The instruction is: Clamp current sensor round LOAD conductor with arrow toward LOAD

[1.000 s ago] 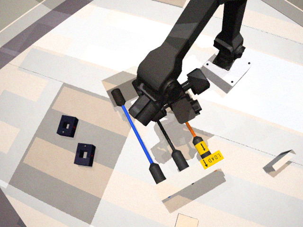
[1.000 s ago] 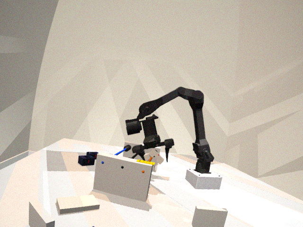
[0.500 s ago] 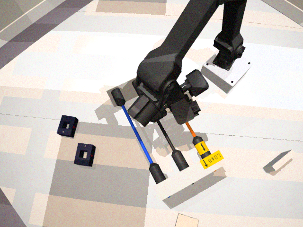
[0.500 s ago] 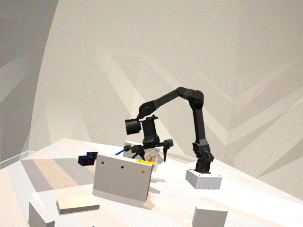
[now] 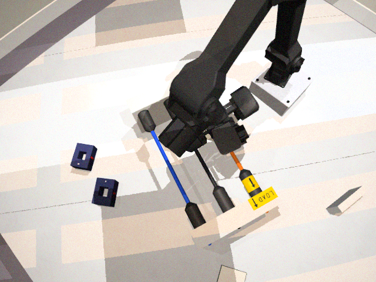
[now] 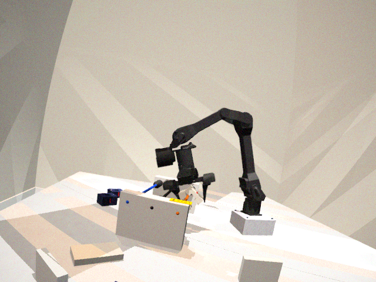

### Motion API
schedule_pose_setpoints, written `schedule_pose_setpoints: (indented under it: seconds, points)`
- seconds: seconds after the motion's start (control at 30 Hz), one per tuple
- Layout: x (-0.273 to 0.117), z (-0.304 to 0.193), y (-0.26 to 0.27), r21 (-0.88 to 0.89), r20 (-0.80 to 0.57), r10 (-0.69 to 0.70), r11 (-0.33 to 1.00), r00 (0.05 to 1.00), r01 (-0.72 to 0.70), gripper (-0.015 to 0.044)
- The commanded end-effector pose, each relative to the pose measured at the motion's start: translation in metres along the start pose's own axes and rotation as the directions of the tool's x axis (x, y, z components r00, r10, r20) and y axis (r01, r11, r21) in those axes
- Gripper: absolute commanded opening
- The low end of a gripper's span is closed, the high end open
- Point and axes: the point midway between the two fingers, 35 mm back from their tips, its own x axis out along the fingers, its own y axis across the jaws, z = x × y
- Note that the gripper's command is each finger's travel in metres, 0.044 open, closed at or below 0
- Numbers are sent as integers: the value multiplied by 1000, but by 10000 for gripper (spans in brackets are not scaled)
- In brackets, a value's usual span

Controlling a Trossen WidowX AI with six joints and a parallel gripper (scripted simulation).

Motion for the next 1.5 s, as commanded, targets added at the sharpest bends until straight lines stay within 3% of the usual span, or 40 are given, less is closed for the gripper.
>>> schedule_pose_setpoints:
  seconds: [0.0, 0.07, 1.47]
  points:
    - [-1, 0, 5, -1, 1, 19, 1000, 1000, -19, 50]
    - [-1, 0, 5, -1, 1, 19, 1000, 1000, -19, 0]
    - [-1, 0, 5, -1, 1, 19, 1000, 1000, -19, 0]
